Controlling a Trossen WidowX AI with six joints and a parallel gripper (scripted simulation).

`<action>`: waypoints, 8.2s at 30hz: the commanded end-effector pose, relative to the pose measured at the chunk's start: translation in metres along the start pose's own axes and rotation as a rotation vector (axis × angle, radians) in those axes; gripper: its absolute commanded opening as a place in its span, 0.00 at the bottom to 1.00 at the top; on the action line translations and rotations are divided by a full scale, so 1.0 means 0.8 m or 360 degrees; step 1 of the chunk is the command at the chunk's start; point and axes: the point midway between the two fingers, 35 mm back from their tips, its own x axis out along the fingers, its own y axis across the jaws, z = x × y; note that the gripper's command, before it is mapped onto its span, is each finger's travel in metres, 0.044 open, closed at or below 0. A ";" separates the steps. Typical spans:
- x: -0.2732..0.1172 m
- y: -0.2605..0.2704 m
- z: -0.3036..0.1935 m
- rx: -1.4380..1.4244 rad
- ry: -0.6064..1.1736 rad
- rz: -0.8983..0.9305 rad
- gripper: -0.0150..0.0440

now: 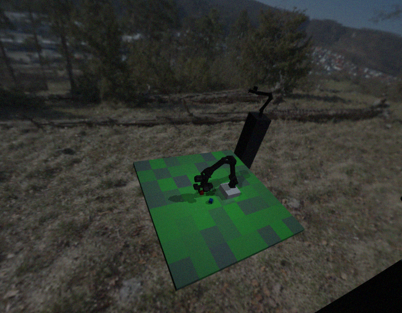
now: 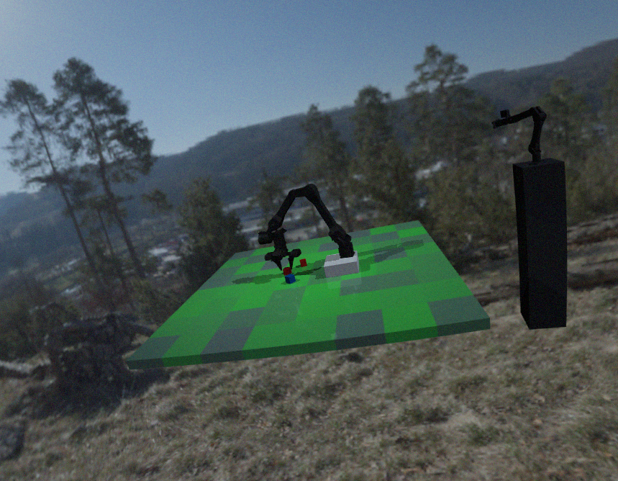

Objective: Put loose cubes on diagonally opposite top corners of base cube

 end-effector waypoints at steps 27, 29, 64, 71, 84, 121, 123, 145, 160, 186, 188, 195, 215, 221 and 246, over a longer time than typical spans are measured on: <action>-0.050 -0.004 0.001 0.0006 -0.0005 0.0014 0.43; -0.058 -0.005 0.001 0.0006 -0.0005 0.0014 0.43; -0.114 0.019 0.044 0.0581 -0.0007 0.0017 0.43; -0.107 0.031 0.065 0.0880 -0.0007 0.0019 0.43; -0.093 0.057 0.100 0.1434 -0.0006 0.0025 0.43; -0.066 0.095 0.139 0.2140 -0.0001 0.0032 0.43; -0.060 0.095 0.139 0.2142 -0.0001 0.0032 0.43; -0.041 0.096 0.140 0.2138 -0.0001 0.0032 0.43; -0.041 0.096 0.140 0.2138 -0.0001 0.0032 0.43; -0.074 0.095 0.139 0.2139 0.0000 0.0028 0.60; -0.078 0.095 0.139 0.2139 0.0000 0.0028 0.60; -0.077 0.094 0.133 0.2133 0.0007 0.0031 0.69; -0.113 0.061 -0.056 0.1969 0.0014 0.0017 0.70; -0.126 0.072 -0.114 0.1919 0.0018 0.0014 0.70; -0.032 0.078 -0.128 0.1907 0.0020 0.0014 0.70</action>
